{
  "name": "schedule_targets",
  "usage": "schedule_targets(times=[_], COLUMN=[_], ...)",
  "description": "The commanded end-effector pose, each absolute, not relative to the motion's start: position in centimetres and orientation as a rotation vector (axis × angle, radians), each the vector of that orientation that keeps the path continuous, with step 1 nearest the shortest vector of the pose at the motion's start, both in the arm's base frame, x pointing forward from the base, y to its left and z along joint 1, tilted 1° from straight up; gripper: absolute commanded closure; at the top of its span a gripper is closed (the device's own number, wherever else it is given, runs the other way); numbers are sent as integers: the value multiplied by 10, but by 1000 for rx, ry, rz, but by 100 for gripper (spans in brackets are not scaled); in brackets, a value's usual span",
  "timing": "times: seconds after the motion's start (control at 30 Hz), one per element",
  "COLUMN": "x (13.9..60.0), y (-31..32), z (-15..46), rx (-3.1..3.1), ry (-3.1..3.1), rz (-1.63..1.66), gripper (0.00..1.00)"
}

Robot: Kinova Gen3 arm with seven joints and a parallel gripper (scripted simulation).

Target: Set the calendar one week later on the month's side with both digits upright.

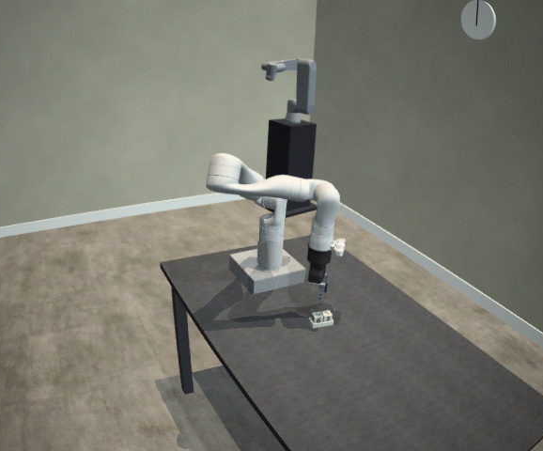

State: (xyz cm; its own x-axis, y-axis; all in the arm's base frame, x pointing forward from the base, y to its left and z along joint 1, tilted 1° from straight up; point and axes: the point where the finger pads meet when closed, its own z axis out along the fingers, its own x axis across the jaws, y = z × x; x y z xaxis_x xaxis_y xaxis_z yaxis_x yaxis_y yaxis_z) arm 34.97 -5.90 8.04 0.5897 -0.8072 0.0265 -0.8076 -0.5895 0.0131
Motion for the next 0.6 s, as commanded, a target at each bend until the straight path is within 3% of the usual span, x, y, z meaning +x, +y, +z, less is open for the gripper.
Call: schedule_targets(times=[0.0,0.57], x=[348,345], y=[-57,-59], z=[76,63], rx=[2834,3038], ry=[-1316,-731], rz=[14,14], gripper=[0,0])
